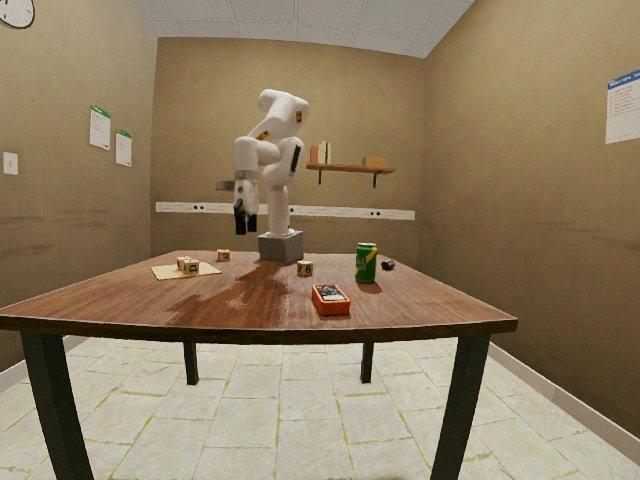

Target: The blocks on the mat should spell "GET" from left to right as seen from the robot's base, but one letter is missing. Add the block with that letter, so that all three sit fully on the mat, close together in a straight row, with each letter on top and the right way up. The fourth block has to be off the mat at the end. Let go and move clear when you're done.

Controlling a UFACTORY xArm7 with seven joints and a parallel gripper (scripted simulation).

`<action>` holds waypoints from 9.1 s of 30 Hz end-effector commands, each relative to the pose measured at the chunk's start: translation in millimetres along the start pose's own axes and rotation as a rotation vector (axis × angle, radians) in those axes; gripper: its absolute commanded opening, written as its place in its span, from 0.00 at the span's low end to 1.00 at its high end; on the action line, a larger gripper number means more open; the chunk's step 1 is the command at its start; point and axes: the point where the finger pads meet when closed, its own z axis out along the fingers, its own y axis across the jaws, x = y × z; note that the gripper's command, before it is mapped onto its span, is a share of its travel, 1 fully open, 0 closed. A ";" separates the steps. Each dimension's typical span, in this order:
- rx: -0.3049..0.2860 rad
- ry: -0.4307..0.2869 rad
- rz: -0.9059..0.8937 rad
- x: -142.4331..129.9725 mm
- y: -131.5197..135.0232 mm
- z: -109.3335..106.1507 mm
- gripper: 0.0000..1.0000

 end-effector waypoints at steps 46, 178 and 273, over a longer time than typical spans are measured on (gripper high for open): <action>0.004 0.043 -0.932 -174.0 94.6 0.9 1.00; -0.020 0.038 -2.306 -174.7 94.2 82.6 0.84; -0.020 0.037 -2.306 -174.9 93.4 90.2 0.84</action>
